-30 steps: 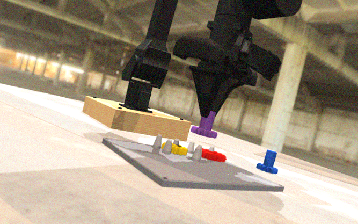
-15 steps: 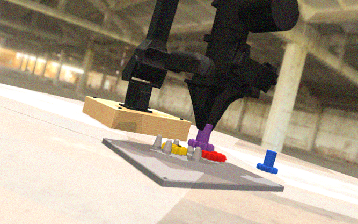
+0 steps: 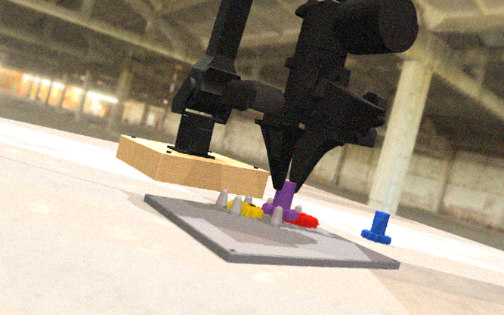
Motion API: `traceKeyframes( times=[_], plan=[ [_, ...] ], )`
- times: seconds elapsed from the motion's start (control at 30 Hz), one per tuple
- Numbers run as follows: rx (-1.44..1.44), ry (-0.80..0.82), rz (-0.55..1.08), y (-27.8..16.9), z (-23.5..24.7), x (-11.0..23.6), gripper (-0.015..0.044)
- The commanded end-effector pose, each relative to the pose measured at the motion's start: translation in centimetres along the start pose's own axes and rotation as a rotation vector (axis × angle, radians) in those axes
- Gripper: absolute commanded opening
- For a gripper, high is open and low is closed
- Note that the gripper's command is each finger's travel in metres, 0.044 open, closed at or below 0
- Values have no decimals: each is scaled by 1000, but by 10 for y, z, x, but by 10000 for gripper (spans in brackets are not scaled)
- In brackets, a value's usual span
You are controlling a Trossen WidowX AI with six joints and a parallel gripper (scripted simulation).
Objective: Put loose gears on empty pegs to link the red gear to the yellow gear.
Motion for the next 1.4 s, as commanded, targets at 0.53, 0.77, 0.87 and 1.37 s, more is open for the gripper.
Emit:
traceKeyframes(
  times=[0.53,0.77,0.87,1.37],
  plan=[
    [460,-3,-1,0,-1,-5,0],
    [424,-3,-1,1,0,-6,26],
    [392,-3,-1,1,0,-6,105],
    [213,-3,-2,1,0,43,140]
  ],
)
Point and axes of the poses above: the point midway between the two fingers, 35 mm back from their tips, its own x axis back along the fingers, its own z axis across the jaws, y = z × x, the point moved 4 cm from there along x, back along the fingers, and after that the axes turned 9 degrees about -x, right-handed, at the moved point
